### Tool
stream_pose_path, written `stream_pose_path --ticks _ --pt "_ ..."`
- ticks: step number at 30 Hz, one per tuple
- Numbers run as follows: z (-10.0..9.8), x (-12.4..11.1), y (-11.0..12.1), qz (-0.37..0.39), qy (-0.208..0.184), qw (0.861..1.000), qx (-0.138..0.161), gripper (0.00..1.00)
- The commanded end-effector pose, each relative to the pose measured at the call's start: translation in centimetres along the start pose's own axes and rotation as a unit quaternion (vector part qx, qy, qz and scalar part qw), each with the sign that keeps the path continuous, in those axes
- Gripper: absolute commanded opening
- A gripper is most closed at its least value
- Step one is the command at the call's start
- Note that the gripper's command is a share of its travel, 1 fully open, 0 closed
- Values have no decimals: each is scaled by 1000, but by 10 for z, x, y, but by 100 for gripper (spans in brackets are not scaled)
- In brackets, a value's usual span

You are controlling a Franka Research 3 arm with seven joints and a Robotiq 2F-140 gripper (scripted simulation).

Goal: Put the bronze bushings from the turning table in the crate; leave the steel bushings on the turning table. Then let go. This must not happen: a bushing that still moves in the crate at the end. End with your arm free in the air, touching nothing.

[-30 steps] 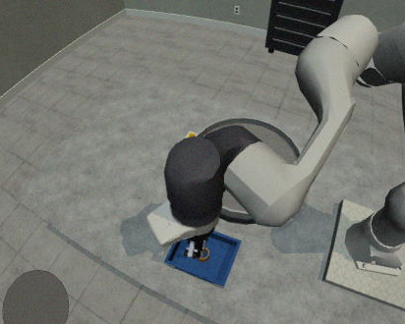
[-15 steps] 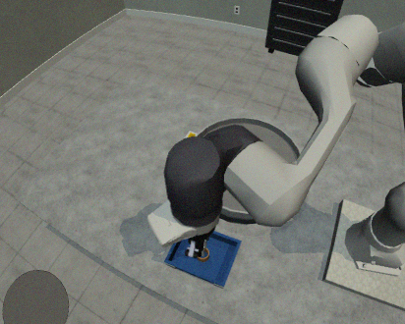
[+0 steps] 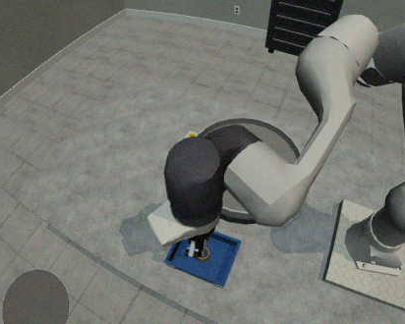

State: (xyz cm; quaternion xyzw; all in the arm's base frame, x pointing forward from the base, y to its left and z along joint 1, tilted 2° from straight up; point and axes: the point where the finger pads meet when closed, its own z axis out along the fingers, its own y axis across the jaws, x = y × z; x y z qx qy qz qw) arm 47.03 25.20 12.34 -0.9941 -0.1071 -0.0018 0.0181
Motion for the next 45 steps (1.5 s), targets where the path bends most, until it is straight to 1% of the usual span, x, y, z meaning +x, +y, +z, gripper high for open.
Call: stream_pose_path --ticks 1,38,39,45 --pt "-1 0 1 -1 -1 1000 0 10" --pt "-1 0 1 -1 -1 1000 0 10" --pt "-1 0 1 -1 -1 1000 0 28" --pt "-2 -3 6 3 -1 1000 0 28"
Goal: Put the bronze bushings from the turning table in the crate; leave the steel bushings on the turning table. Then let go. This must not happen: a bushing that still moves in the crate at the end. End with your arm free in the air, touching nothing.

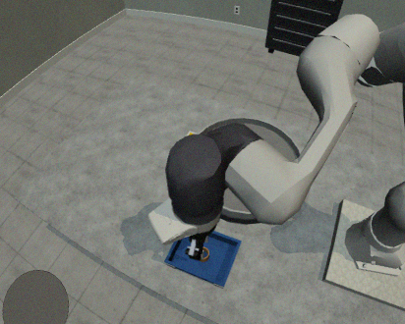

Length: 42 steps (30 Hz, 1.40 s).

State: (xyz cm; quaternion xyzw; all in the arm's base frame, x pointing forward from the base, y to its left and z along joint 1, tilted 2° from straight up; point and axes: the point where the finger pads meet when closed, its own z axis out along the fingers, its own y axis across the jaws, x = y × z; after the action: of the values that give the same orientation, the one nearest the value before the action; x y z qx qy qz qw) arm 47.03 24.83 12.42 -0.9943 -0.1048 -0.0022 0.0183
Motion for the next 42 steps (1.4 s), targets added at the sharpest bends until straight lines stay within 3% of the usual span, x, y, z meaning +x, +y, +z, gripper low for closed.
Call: stream_pose_path --ticks 1,8,16,18,21,33,35,42 --pt "-1 -2 3 1 -2 1000 0 28" --pt "0 -20 40 23 -2 1000 0 28" --pt "0 -61 120 72 -2 997 0 28" --pt "0 -61 120 72 -2 997 0 28" --pt "0 -81 159 96 -2 995 0 28" --pt "0 -142 275 167 -2 986 0 28" --pt "0 -142 275 167 -2 986 0 28" --pt "0 -162 312 190 -2 982 0 28"
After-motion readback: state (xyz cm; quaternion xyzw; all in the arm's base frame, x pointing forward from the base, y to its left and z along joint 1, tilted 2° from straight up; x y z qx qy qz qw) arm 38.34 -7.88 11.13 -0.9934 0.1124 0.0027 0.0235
